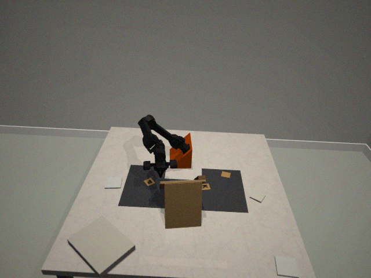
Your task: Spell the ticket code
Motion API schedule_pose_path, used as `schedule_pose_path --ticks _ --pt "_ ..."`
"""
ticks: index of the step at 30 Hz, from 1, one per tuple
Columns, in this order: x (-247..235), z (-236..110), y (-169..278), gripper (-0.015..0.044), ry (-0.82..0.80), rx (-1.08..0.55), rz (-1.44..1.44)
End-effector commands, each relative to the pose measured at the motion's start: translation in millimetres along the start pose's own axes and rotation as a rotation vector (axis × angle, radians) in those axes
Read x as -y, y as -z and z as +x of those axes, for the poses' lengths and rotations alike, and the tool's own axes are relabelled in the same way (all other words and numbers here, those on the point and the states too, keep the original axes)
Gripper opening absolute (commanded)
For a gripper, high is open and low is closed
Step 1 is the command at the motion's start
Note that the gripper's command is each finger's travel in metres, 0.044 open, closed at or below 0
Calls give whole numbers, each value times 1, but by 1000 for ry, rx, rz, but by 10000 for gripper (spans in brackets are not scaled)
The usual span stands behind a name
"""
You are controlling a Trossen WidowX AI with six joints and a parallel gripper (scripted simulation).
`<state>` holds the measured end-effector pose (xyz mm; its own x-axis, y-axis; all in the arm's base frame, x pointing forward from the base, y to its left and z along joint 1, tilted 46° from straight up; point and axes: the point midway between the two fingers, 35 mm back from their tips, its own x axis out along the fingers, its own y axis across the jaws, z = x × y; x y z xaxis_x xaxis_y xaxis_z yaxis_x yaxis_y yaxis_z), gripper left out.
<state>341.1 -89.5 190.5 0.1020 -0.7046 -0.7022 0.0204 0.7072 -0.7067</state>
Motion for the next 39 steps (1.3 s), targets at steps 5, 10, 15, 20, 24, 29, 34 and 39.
schedule_pose_path --ticks 5,10,15,20,24,29,34,39 --pt "0 1 -1 0 10 -22 2" --pt "0 3 -2 0 10 -22 2" --pt "0 5 -4 0 10 -22 2" --pt "0 7 -5 0 10 -22 2" --pt "0 9 -7 0 10 -22 2" --pt "0 11 -8 0 10 -22 2" --pt "0 12 -10 0 10 -22 2" --pt "0 14 -11 0 10 -21 2"
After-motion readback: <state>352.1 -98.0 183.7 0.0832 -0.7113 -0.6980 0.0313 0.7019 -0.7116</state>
